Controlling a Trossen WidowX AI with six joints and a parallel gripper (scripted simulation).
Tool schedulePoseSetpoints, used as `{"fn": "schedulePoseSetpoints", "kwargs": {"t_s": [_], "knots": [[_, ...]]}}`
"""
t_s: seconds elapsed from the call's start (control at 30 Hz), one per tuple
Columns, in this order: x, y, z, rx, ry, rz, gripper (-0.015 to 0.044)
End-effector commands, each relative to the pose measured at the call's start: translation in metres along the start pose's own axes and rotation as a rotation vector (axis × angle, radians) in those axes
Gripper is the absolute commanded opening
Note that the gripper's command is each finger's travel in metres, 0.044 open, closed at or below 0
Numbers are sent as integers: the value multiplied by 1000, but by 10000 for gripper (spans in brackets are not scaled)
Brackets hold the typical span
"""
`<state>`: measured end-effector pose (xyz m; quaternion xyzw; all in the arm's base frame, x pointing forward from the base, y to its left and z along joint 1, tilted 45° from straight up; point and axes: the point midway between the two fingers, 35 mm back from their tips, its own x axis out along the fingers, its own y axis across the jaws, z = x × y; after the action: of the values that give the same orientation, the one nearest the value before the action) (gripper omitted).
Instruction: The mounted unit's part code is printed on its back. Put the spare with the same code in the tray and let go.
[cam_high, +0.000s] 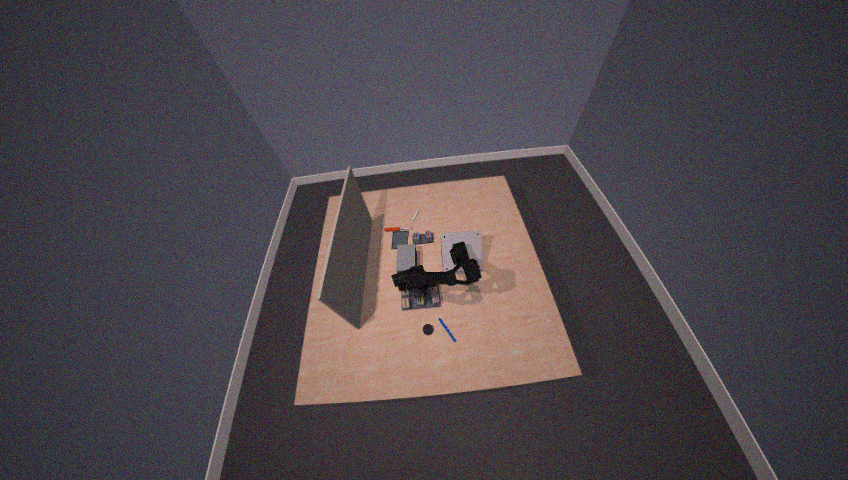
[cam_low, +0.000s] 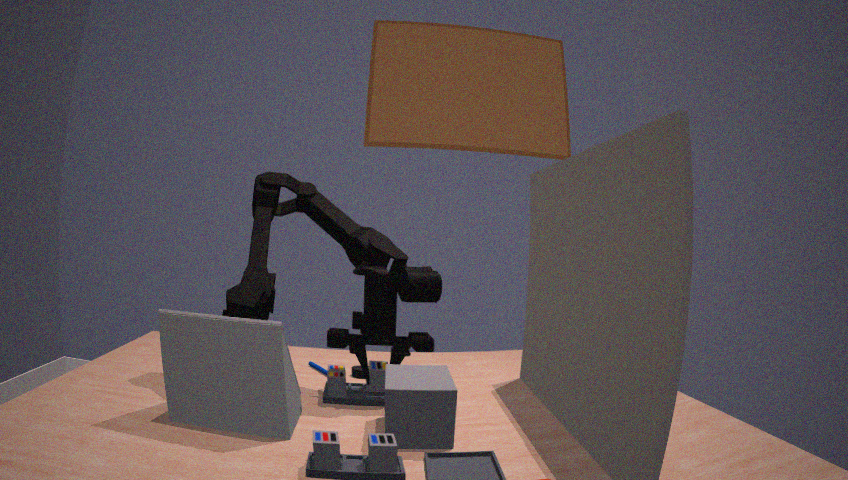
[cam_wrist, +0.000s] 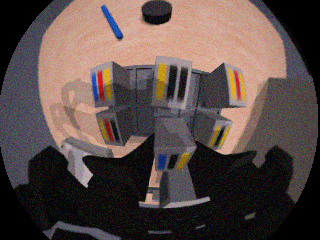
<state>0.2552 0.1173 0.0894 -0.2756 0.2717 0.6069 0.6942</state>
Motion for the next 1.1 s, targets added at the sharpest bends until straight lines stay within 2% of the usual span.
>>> {"fn": "schedulePoseSetpoints", "kwargs": {"t_s": [0.0, 0.23, 0.47, 0.87, 1.07], "knots": [[-21, -4, 2, -10, -4, -15, 0], [-57, 0, 3, -6, -6, -16, 0], [-59, 1, 1, 0, 1, -12, 0], [-127, 8, 4, -4, -1, -13, 0], [-131, 7, 2, -2, -2, -16, 0]]}}
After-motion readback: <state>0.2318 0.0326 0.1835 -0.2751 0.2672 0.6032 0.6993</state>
